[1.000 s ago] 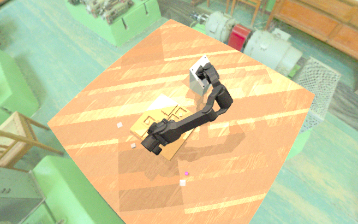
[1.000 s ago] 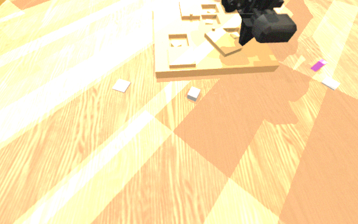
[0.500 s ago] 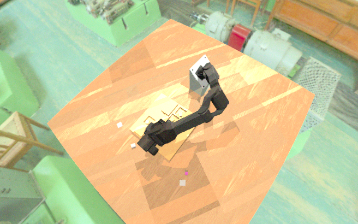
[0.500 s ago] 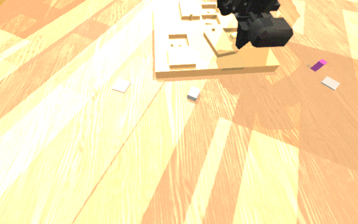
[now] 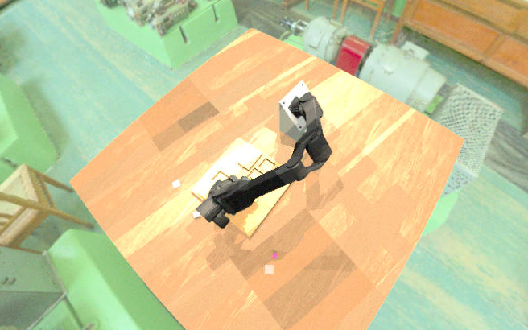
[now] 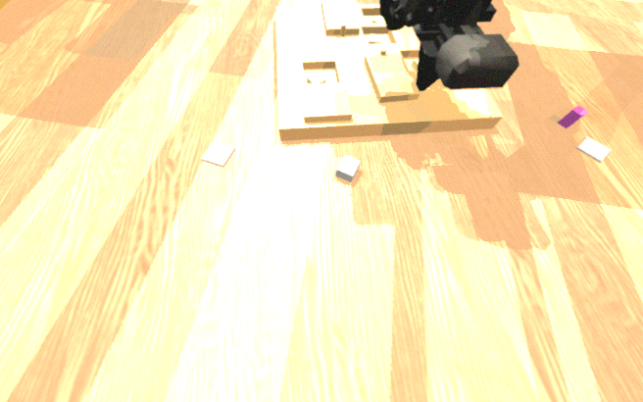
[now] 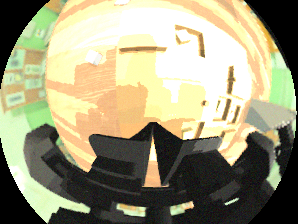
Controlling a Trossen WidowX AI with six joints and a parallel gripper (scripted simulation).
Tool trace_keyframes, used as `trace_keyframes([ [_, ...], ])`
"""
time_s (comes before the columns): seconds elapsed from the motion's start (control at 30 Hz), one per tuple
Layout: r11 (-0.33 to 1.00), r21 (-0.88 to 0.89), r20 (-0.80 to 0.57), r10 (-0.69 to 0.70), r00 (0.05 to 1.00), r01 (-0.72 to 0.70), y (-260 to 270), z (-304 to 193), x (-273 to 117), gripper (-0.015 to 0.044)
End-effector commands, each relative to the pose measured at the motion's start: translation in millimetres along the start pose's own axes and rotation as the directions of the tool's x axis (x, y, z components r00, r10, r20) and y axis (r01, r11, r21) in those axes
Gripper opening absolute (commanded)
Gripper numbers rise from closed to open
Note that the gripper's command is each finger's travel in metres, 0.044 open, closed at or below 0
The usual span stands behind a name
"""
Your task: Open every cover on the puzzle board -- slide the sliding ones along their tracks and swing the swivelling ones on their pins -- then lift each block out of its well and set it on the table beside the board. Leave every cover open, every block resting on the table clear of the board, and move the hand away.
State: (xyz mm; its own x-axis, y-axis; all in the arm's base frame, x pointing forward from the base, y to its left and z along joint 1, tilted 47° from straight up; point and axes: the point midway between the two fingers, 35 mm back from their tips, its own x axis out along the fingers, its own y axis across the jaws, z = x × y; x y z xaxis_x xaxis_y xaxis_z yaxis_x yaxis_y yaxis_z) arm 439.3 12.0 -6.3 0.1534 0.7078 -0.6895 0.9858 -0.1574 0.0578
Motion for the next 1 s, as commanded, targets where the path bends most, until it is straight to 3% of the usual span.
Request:
trace_keyframes([
  [0.0,1.000,-0.004,-0.001,0.004,1.000,-0.004,1.6,1.4,-5.6,0.0000],
  [0.97,1.000,-0.004,0.001,0.004,1.000,-0.004,2.2,3.7,-43.1,0.0000],
])
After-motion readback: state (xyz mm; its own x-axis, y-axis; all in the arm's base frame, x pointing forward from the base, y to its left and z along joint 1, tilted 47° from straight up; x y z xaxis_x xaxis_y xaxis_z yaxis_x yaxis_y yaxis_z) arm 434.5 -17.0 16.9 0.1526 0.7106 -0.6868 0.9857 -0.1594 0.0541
